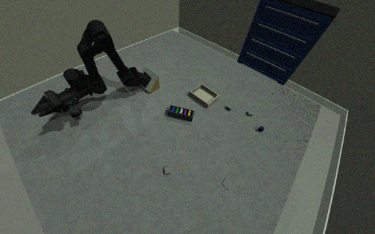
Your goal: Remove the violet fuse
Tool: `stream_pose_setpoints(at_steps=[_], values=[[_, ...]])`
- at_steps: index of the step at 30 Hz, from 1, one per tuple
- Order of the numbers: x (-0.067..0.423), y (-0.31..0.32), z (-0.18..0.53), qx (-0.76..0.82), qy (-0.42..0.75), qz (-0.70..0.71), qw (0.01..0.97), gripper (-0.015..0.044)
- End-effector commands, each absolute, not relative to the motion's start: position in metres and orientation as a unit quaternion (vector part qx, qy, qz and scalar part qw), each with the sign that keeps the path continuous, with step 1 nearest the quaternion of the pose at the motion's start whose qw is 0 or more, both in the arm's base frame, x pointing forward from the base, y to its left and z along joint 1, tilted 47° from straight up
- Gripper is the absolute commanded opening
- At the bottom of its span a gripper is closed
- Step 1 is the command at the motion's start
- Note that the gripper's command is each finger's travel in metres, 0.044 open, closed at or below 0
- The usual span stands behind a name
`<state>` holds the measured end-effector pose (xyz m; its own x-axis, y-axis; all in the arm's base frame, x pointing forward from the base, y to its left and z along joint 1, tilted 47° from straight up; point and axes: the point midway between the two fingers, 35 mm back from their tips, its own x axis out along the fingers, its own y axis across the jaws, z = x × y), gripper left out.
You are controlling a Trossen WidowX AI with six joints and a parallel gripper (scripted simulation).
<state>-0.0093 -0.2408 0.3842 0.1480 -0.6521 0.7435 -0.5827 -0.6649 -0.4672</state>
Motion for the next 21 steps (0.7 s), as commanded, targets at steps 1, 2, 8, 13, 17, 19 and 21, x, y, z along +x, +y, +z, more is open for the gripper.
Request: stream_pose_setpoints(at_steps=[1, 2, 8, 13, 17, 19, 21], values=[[-0.009, -0.241, 0.384, -0.757, 0.407, -0.510, 0.036, 0.0374], [-0.008, -0.242, 0.385, -0.757, 0.405, -0.511, 0.040, 0.0347], [0.017, -0.259, 0.389, -0.763, 0.355, -0.524, 0.131, 0.0190], [0.053, -0.274, 0.393, -0.763, 0.297, -0.525, 0.234, 0.0074], [0.086, -0.282, 0.396, -0.755, 0.250, -0.516, 0.319, 0.0074], [0.104, -0.284, 0.397, -0.748, 0.228, -0.508, 0.361, 0.0074], [0.123, -0.284, 0.398, -0.740, 0.206, -0.498, 0.402, 0.0074]])
